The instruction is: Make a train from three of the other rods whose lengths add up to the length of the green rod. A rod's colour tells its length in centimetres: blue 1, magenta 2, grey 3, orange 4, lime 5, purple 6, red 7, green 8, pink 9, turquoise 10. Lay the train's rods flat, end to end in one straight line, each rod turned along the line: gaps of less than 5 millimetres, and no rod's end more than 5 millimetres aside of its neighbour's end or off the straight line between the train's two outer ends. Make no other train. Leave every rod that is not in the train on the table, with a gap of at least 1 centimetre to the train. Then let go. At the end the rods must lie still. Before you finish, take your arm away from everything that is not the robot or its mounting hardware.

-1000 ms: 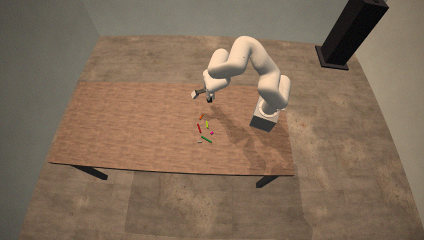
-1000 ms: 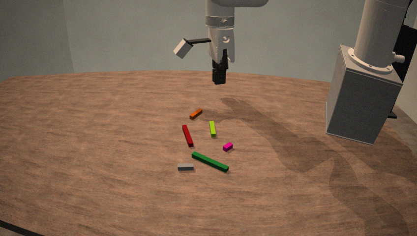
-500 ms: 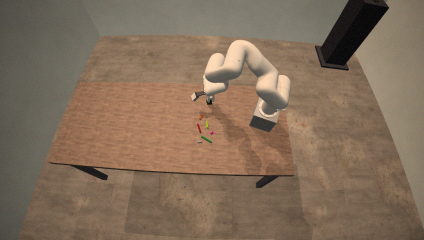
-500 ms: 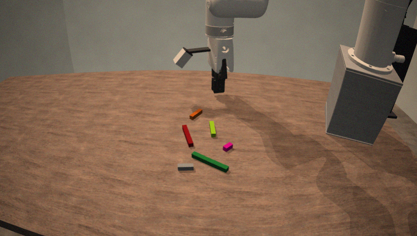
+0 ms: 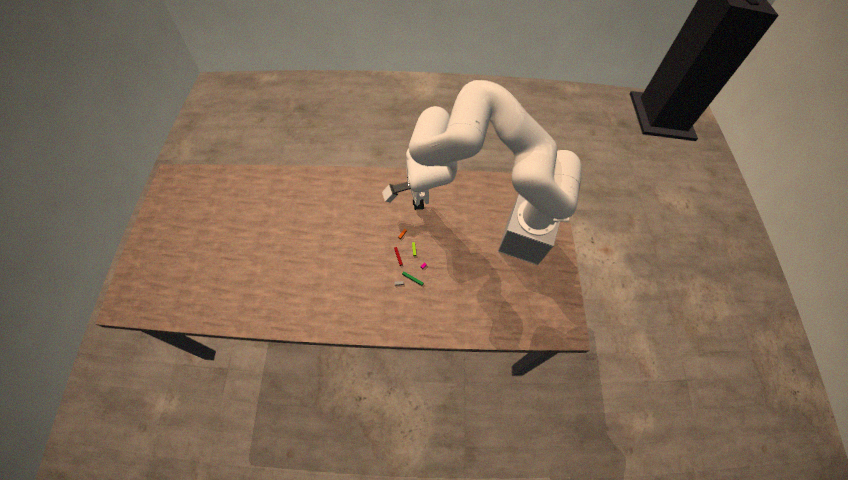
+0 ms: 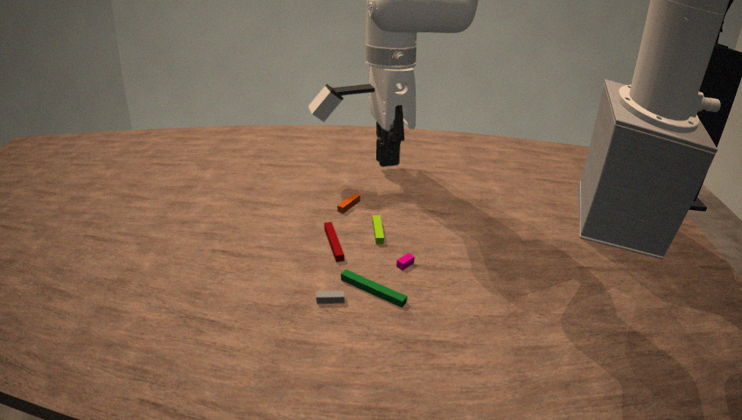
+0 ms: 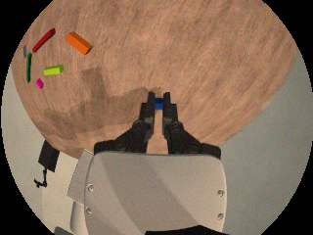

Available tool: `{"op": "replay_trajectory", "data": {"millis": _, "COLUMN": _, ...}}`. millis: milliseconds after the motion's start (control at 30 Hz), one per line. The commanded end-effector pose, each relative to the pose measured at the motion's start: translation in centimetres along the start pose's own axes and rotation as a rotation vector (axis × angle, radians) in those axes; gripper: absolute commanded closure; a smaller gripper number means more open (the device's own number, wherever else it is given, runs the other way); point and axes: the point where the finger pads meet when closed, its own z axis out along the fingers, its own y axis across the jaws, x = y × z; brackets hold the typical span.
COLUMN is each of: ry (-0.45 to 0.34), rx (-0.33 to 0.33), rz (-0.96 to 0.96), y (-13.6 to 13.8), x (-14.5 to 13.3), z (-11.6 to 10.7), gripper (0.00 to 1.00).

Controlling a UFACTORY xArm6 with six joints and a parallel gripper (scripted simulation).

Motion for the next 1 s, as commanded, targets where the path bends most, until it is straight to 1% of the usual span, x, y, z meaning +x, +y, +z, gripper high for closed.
{"op": "replay_trajectory", "data": {"millis": 0, "ry": 0.002, "rx": -0.002, "rz": 0.000, "y": 0.09, "x": 0.11, "z": -0.09, "gripper": 0.96}}
{"op": "replay_trajectory", "data": {"millis": 600, "ry": 0.002, "rx": -0.002, "rz": 0.000, "y": 0.09, "x": 0.12, "z": -0.07, "gripper": 0.96}}
{"op": "replay_trajectory", "data": {"millis": 967, "ry": 0.002, "rx": -0.002, "rz": 0.000, "y": 0.09, "x": 0.12, "z": 0.52, "gripper": 0.96}}
